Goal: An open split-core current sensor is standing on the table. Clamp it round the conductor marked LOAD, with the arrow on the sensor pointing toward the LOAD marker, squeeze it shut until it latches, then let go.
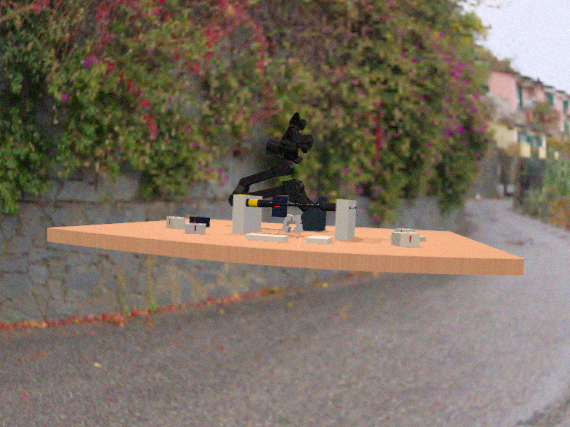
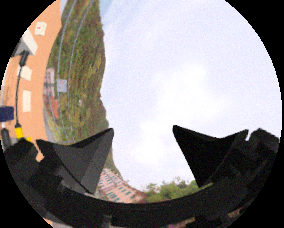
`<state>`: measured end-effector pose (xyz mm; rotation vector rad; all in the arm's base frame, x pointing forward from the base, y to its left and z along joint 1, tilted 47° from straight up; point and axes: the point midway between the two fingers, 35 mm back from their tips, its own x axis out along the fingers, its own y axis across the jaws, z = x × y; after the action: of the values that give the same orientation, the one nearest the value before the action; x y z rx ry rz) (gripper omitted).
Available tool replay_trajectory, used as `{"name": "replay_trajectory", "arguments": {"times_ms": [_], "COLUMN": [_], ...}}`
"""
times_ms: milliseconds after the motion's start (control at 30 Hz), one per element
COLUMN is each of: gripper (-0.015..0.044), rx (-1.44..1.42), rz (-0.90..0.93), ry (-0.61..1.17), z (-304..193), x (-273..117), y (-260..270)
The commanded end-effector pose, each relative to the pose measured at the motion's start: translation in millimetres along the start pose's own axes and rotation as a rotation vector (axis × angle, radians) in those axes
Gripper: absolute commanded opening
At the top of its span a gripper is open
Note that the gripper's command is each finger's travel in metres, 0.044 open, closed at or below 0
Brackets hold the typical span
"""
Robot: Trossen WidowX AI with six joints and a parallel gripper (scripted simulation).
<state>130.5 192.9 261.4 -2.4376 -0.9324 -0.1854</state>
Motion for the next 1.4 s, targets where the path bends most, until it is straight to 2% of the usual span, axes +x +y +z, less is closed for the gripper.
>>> {"name": "replay_trajectory", "arguments": {"times_ms": [0, 33, 300, 567, 1000, 1367], "gripper": [0.0426, 0.044, 0.044, 0.044, 0.044, 0.044], "rx": [0.013, 0.051, 0.664, 1.317, 1.932, 2.421], "rz": [0.003, 0.012, 0.149, 0.25, 0.253, 0.128], "ry": [0.001, 0.004, 0.097, 0.29, 0.582, 0.903], "z": [-0.6, -2.3, -33.6, -74.3, -120.0, -161.2], "x": [1.0, 3.8, 43.9, 67.6, 66.2, 46.2], "y": [0.7, 2.7, 44.9, 104.6, 166.9, 215.8]}}
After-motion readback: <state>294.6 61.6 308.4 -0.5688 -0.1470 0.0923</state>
